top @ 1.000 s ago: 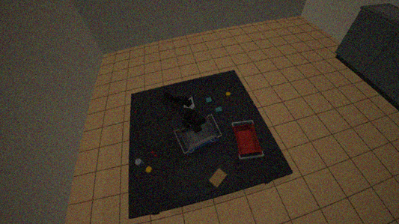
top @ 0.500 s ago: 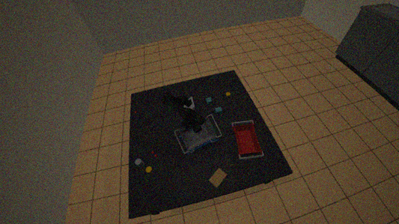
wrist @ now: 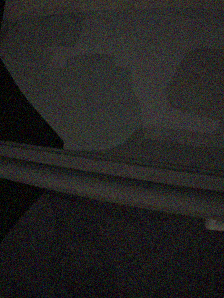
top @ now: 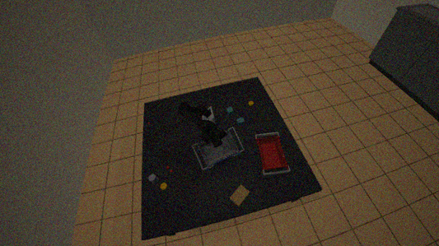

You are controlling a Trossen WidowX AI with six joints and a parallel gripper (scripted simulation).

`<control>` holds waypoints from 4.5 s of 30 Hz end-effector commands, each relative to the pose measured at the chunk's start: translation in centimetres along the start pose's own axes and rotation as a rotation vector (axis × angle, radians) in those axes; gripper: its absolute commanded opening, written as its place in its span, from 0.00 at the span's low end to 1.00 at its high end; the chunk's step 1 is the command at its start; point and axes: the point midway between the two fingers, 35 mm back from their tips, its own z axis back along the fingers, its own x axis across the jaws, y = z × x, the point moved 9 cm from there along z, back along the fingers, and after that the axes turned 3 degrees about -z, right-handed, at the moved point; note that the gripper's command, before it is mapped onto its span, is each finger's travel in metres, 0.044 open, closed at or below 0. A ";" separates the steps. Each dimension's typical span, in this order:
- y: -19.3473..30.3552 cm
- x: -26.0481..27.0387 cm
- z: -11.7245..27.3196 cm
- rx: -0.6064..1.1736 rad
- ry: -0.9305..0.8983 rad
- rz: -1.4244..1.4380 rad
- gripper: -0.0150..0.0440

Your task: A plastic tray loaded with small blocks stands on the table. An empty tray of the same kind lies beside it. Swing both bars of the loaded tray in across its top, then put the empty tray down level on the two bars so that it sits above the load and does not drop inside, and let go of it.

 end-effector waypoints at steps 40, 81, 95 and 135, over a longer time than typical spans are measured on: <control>0.1 -1.3 -4.0 -0.004 -0.025 0.004 0.25; 0.1 -2.2 -5.5 -0.004 -0.025 0.004 0.25; 0.1 -2.2 -5.5 -0.004 -0.025 0.004 0.25; 0.1 -2.2 -5.5 -0.004 -0.036 0.002 0.25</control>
